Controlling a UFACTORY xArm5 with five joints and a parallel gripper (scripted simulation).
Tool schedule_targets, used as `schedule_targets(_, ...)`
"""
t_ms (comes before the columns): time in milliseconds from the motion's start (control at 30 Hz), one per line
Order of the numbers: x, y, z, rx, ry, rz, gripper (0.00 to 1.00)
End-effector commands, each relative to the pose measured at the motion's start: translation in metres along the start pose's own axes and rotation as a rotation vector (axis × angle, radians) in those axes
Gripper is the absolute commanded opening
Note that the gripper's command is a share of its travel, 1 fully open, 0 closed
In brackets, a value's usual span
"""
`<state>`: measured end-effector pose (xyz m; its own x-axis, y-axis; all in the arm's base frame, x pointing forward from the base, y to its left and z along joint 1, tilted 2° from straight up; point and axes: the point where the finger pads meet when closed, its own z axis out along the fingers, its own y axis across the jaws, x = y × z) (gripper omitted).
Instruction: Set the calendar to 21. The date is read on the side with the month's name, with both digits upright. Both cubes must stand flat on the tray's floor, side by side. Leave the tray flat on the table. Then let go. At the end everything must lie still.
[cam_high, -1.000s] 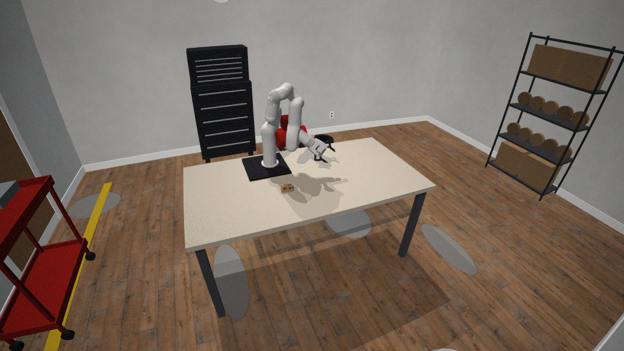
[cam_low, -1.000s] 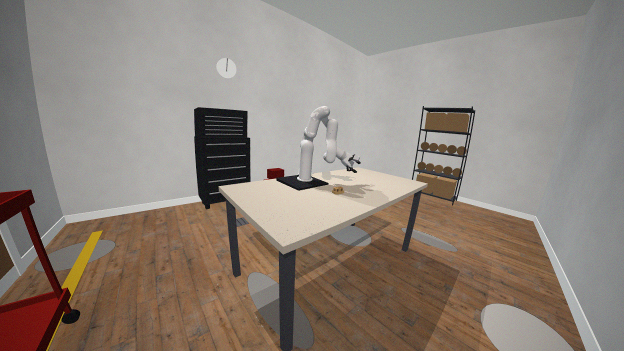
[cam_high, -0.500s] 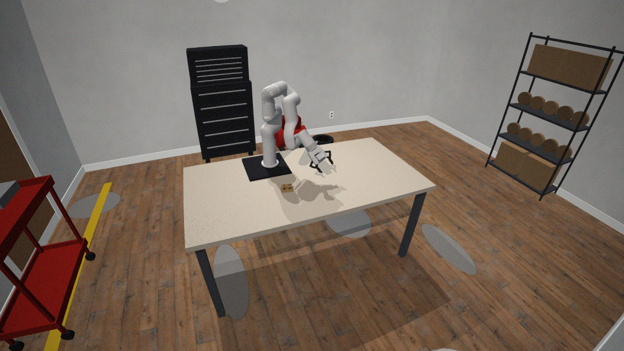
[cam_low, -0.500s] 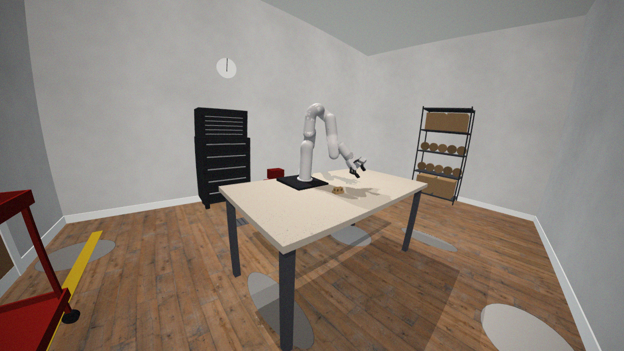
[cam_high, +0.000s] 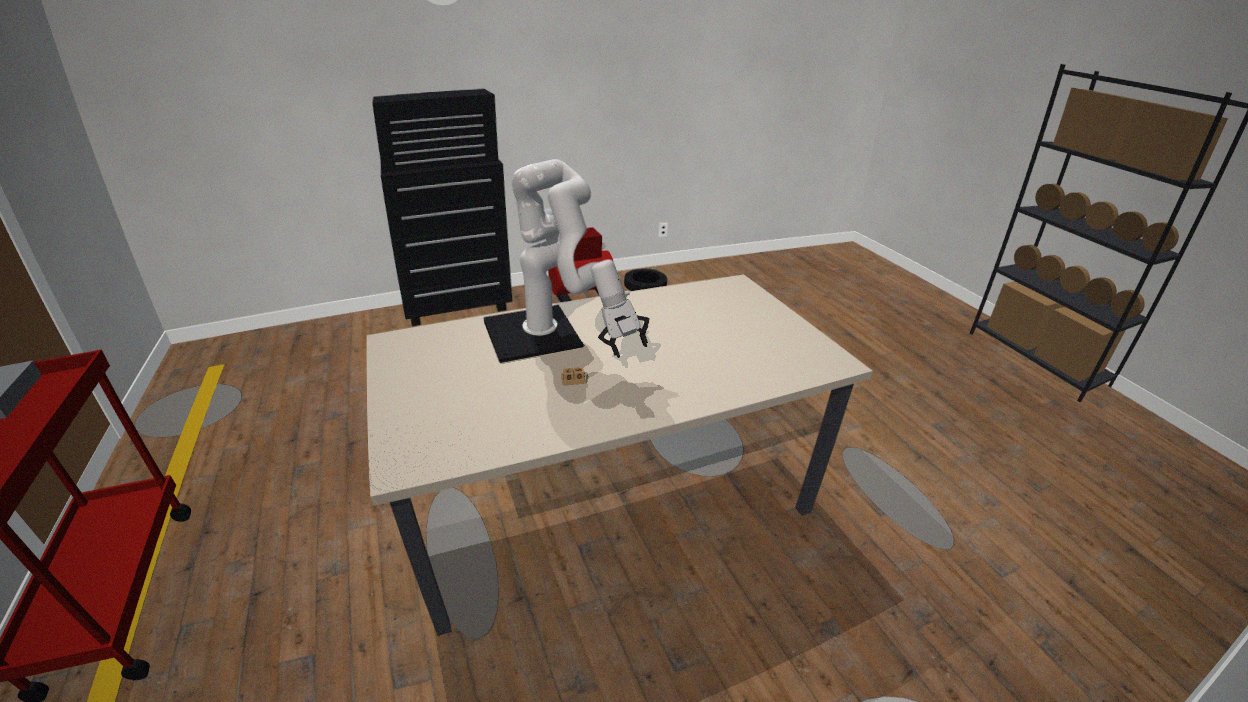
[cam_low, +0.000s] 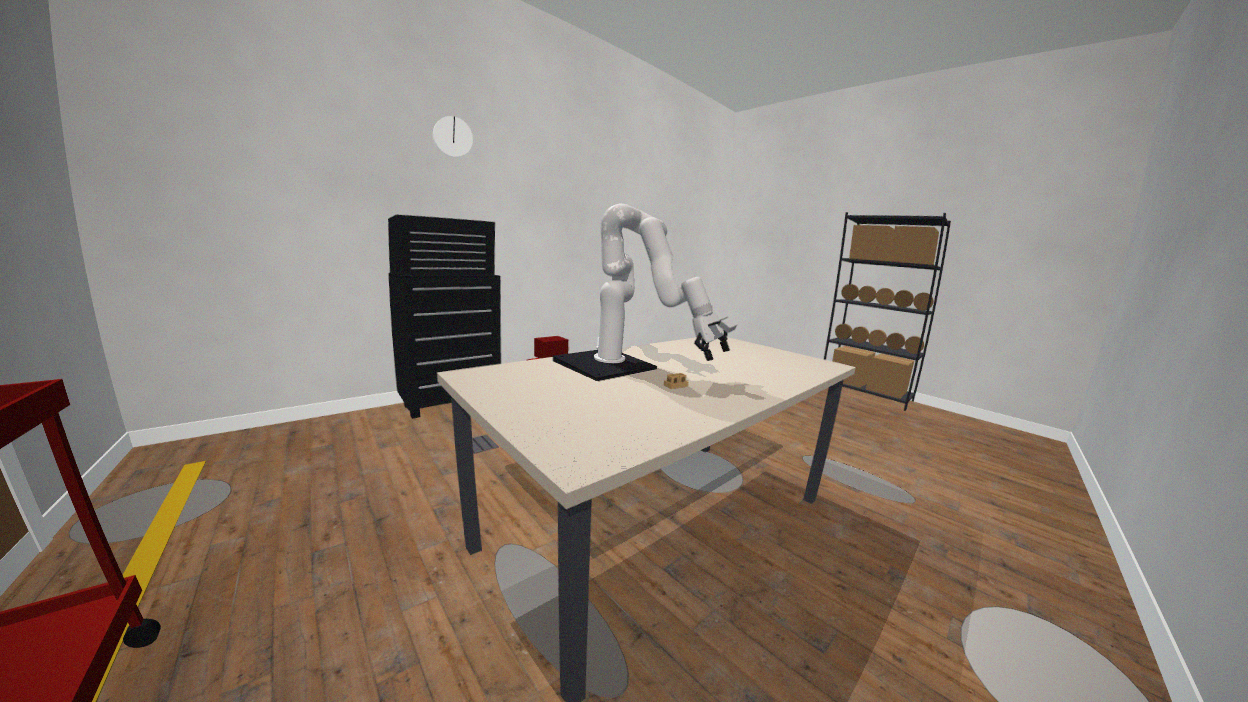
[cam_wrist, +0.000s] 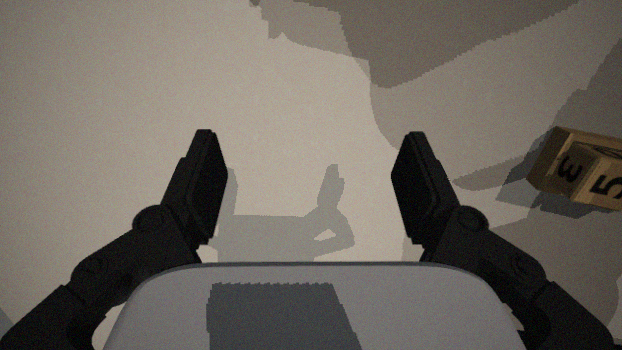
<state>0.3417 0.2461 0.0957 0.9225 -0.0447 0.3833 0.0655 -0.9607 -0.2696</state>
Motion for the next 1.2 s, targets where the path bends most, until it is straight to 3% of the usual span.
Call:
schedule_targets(0, 0.014, 0.029, -0.008, -0.075, -0.054, 0.0, 1.0)
schedule_targets(33, 0.018, 0.044, -0.013, -0.106, -0.081, 0.003, 1.0)
schedule_targets(67, 0.018, 0.044, -0.013, -0.106, -0.081, 0.003, 1.0)
schedule_targets(100, 0.021, 0.059, -0.019, -0.135, -0.107, 0.007, 1.0)
schedule_targets(133, 0.021, 0.059, -0.019, -0.135, -0.107, 0.007, 1.0)
schedule_targets(233, 0.024, 0.085, -0.033, -0.182, -0.16, 0.016, 1.0)
schedule_targets(300, 0.024, 0.085, -0.033, -0.182, -0.16, 0.016, 1.0)
schedule_targets(367, 0.024, 0.107, -0.046, -0.218, -0.209, 0.025, 1.0)
schedule_targets(600, 0.019, 0.145, -0.076, -0.268, -0.305, 0.047, 1.0)
schedule_targets(800, 0.014, 0.162, -0.093, -0.285, -0.355, 0.059, 1.0)
schedule_targets(1167, 0.014, 0.163, -0.094, -0.287, -0.359, 0.06, 1.0)
